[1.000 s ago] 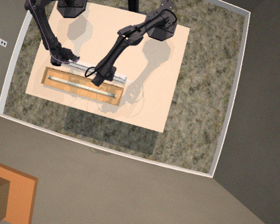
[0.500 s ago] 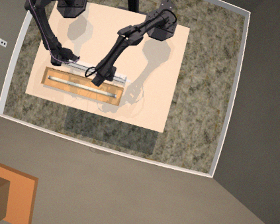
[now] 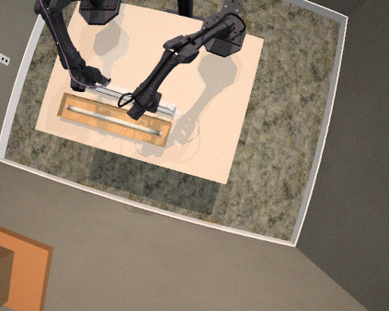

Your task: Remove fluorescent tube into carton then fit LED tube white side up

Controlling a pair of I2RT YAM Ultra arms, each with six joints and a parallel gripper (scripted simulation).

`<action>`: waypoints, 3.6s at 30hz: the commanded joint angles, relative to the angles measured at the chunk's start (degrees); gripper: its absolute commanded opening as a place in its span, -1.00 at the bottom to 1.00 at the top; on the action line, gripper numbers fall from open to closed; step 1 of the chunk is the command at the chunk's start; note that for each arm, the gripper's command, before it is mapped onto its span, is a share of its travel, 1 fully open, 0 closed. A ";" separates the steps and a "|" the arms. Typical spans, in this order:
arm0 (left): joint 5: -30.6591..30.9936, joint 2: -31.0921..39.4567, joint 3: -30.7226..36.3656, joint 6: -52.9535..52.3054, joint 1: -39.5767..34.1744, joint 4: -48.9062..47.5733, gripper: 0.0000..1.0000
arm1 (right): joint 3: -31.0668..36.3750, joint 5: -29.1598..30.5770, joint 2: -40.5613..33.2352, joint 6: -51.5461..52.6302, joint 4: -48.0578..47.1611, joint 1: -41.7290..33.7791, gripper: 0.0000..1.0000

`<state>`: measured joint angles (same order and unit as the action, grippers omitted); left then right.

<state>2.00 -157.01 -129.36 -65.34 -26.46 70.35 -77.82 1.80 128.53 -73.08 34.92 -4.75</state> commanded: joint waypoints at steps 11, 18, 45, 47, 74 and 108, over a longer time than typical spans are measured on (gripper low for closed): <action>-0.16 -0.40 -1.86 0.35 -0.70 0.62 -0.02 | -1.74 -0.84 -0.73 0.05 0.51 0.49 -0.02; -0.05 4.57 1.54 3.03 1.61 -2.79 -0.02 | 1.16 -1.08 -4.66 3.44 -1.86 1.04 -0.02; -0.84 45.63 30.93 33.18 12.89 -33.84 -0.02 | 8.02 -2.46 -33.75 37.19 -17.75 1.72 -0.02; -0.96 49.83 33.94 35.96 13.96 -36.86 -0.02 | 8.98 -1.33 -36.73 40.42 -19.60 3.59 -0.02; -3.22 94.94 68.19 66.00 25.91 -71.21 -0.02 | 17.72 -2.03 -67.66 73.81 -36.10 3.71 -0.02; -3.34 94.16 70.17 62.62 24.60 -69.50 -0.02 | 18.56 -1.24 -66.15 69.62 -33.79 3.90 -0.02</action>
<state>-0.27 -60.84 -59.86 -0.71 -0.56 -0.05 -59.61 0.01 60.64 -0.89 0.01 -0.08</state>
